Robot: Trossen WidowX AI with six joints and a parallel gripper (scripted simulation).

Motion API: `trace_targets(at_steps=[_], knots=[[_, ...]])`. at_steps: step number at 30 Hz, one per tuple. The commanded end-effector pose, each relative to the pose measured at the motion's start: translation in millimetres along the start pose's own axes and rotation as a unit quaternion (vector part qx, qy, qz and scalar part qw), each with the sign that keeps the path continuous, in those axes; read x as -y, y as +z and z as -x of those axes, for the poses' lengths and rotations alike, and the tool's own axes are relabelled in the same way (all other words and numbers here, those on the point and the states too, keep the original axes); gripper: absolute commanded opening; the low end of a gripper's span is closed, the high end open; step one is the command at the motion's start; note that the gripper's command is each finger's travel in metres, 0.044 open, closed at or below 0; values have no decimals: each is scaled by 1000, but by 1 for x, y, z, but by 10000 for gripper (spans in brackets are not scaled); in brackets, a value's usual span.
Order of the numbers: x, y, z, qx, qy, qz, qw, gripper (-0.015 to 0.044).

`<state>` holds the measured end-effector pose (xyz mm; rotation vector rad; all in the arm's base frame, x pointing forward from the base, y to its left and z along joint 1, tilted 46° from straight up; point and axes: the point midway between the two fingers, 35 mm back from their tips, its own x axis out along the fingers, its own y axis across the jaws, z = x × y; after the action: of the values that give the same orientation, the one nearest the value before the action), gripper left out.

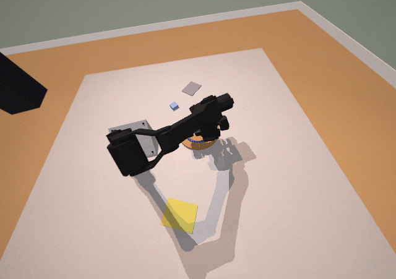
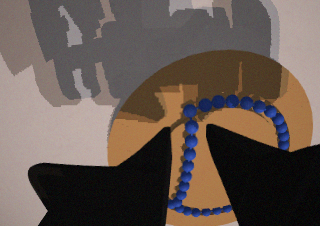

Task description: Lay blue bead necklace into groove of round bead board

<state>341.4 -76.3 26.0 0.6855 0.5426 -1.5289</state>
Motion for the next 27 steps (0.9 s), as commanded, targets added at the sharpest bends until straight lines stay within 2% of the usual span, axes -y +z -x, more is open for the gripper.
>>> trace_targets(at_steps=[1, 9, 14, 27], knots=[[3, 0, -10, 3, -5, 4, 1000, 120], [3, 0, -11, 3, -5, 4, 1000, 120], [2, 0, -9, 1, -3, 1, 1000, 0], [2, 0, -9, 1, -3, 1, 1000, 0]])
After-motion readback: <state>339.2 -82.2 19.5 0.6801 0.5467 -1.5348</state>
